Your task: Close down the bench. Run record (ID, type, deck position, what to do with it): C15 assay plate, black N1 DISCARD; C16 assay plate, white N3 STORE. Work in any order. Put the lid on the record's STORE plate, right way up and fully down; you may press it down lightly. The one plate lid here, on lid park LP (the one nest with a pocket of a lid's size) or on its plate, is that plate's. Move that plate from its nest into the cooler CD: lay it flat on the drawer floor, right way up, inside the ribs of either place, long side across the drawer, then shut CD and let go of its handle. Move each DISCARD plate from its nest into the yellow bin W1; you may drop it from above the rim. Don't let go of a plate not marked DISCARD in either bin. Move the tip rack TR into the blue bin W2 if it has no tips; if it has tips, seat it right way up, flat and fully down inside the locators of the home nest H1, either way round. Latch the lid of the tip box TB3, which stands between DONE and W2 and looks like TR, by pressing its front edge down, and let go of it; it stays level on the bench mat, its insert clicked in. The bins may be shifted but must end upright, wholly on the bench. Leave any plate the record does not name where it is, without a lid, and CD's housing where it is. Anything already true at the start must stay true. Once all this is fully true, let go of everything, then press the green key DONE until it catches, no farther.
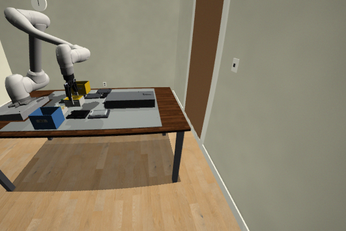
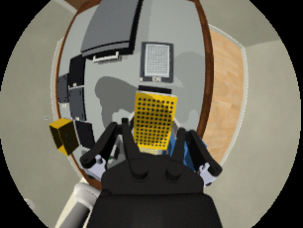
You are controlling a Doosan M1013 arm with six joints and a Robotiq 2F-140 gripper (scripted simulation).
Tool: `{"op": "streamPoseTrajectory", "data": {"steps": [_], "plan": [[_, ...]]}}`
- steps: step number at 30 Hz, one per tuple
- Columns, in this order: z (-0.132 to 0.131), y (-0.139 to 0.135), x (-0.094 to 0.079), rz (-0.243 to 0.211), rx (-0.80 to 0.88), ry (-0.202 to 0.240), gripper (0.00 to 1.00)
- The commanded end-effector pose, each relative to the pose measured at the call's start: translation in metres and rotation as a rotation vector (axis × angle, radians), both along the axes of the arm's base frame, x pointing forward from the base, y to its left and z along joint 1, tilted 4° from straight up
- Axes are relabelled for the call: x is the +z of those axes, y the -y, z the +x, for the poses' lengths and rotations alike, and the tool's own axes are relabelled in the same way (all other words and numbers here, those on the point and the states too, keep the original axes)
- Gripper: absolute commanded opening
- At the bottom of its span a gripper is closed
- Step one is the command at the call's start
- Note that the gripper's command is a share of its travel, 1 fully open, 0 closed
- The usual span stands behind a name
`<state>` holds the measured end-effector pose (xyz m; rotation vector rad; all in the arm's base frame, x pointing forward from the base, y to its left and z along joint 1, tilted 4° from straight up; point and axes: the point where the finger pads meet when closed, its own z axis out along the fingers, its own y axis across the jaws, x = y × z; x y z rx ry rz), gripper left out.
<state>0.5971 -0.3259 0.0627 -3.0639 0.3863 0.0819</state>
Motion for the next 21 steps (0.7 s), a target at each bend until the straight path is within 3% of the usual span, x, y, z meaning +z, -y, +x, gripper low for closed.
{"op": "streamPoseTrajectory", "data": {"steps": [1, 21], "plan": [[0.0, 0.0, 0.003, 0.0, 0.0, 0.0, 0.0], [0.001, 0.002, 0.027, 0.0, 0.0, 0.0, 0.0]]}}
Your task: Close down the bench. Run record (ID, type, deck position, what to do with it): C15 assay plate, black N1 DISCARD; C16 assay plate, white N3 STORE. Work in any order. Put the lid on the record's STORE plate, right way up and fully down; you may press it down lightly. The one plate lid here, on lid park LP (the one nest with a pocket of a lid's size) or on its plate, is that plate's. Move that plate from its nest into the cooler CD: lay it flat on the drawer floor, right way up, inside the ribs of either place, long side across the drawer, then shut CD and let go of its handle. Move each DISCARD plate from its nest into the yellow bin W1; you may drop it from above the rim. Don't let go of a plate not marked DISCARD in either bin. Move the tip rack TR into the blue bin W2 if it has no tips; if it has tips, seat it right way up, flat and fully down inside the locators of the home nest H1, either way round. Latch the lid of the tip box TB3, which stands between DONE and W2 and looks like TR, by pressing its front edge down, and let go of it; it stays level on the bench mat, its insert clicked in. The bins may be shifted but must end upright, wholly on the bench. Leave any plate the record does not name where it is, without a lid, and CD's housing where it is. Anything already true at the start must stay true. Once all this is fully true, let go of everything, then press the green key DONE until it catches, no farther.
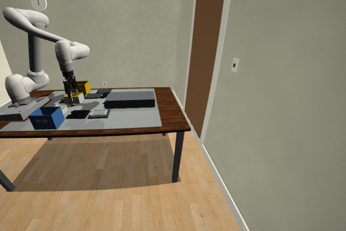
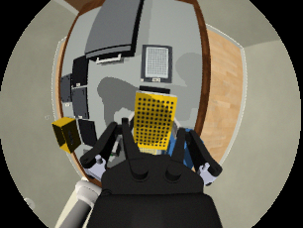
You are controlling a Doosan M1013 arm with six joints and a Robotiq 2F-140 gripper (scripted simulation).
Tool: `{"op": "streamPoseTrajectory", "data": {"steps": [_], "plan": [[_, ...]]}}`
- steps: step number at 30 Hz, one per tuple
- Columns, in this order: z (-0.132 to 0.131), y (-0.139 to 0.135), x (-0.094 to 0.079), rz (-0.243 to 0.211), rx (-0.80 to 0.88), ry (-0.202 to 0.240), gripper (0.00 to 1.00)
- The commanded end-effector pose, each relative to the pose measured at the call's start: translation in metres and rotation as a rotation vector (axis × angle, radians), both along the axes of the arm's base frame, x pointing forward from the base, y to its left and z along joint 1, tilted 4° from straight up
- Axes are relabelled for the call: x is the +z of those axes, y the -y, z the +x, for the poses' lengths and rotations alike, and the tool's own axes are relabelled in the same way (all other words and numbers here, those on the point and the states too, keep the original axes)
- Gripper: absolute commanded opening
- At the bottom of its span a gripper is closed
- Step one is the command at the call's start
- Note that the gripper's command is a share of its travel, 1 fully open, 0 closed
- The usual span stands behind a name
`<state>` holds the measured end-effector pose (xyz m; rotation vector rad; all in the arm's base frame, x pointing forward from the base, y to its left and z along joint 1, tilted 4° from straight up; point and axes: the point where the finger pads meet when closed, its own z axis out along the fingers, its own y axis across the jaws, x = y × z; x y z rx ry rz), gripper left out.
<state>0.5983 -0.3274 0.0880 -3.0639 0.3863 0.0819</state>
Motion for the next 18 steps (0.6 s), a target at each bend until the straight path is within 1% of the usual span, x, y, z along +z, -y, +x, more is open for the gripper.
{"op": "streamPoseTrajectory", "data": {"steps": [1, 10, 16, 18], "plan": [[0.0001, 0.0001, 0.0028, 0.0, 0.0, 0.0, 0.0], [0.0006, 0.0007, 0.0121, 0.0, 0.0, 0.0, 0.0], [0.0006, 0.0007, 0.0121, 0.0, 0.0, 0.0, 0.0], [-0.0043, 0.0029, 0.0122, 0.002, 0.042, 0.003, 0.0]]}}
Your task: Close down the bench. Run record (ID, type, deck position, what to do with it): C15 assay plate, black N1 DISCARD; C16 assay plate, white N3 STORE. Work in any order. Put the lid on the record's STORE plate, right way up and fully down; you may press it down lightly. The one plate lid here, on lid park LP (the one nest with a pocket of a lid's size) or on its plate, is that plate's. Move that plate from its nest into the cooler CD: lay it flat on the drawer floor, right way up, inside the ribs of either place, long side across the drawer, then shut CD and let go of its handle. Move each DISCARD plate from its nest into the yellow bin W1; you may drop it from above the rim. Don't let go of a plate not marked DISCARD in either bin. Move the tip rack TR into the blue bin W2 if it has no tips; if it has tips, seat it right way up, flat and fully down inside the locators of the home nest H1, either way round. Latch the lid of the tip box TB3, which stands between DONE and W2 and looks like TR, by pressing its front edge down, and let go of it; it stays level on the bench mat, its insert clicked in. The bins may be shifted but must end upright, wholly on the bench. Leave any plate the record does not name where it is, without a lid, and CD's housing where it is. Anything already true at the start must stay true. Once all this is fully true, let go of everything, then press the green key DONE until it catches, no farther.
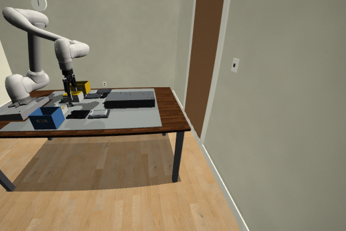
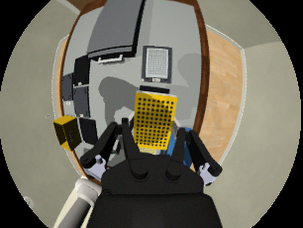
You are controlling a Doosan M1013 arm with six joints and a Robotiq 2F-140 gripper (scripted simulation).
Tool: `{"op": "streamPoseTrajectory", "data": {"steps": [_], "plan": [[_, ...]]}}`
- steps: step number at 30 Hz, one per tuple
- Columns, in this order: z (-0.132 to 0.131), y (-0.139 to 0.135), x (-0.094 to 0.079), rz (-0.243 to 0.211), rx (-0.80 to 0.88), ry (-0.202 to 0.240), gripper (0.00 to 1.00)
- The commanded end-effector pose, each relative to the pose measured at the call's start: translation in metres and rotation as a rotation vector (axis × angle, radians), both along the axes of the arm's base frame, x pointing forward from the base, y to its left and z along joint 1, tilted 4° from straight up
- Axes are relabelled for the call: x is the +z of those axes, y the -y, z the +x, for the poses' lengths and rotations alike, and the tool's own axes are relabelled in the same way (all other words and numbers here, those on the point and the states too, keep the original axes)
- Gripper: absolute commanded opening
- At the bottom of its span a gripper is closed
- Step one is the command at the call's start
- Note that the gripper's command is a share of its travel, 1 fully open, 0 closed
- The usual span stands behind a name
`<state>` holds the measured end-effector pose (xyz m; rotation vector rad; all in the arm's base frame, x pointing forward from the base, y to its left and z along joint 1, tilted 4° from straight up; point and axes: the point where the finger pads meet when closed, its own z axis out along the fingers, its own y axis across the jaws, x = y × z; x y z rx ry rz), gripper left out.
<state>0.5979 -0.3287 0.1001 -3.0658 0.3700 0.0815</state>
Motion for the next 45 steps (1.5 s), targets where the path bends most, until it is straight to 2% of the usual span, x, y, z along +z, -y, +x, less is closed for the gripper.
{"op": "streamPoseTrajectory", "data": {"steps": [1, 45], "plan": [[-0.006, 0.003, 0.0, 0.002, 0.032, 0.002, 0.0], [-0.098, 0.045, 0.002, 0.002, 0.032, 0.002, 0.0]]}}
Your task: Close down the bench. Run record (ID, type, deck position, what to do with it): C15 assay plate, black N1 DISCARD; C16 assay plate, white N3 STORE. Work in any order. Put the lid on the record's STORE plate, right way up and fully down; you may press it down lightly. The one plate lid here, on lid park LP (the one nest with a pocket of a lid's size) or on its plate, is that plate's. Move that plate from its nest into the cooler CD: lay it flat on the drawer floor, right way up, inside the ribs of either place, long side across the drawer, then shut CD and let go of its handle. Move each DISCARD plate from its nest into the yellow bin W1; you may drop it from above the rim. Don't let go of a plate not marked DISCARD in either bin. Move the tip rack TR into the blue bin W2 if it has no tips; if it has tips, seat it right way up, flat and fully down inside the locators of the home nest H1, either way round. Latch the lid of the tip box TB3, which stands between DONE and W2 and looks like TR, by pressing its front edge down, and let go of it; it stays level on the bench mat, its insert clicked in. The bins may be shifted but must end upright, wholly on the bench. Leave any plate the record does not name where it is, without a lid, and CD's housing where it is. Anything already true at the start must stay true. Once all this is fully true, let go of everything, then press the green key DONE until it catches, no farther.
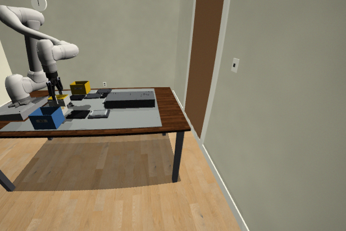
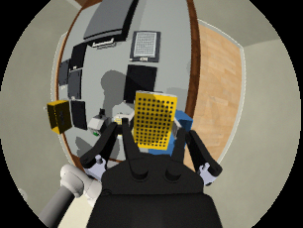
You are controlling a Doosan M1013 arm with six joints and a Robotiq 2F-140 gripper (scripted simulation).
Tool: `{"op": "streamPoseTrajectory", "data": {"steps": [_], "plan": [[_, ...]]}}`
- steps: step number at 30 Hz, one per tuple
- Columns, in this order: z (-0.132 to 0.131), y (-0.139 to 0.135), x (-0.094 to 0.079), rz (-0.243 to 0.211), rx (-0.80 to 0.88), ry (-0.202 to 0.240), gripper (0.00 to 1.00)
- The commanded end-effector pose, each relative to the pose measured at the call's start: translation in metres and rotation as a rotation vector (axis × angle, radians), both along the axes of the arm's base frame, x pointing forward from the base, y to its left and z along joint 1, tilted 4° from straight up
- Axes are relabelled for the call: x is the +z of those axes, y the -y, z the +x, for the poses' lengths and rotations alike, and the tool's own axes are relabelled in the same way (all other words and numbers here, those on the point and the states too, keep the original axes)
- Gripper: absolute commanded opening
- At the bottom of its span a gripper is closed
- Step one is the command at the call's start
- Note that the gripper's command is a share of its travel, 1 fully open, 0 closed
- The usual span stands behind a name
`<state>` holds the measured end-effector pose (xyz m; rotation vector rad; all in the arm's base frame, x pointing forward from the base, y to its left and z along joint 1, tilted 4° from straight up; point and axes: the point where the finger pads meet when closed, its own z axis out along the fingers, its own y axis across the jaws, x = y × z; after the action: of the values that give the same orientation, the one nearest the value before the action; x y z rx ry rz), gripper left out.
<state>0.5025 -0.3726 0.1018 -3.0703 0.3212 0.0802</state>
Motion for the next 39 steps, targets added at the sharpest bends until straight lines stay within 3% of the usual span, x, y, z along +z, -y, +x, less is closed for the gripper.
{"op": "streamPoseTrajectory", "data": {"steps": [1, 39], "plan": [[-0.005, 0.002, 0.0, 0.0, 0.0, 0.0, 0.0], [-0.088, 0.04, 0.002, 0.0, 0.0, 0.0, 0.0]]}}
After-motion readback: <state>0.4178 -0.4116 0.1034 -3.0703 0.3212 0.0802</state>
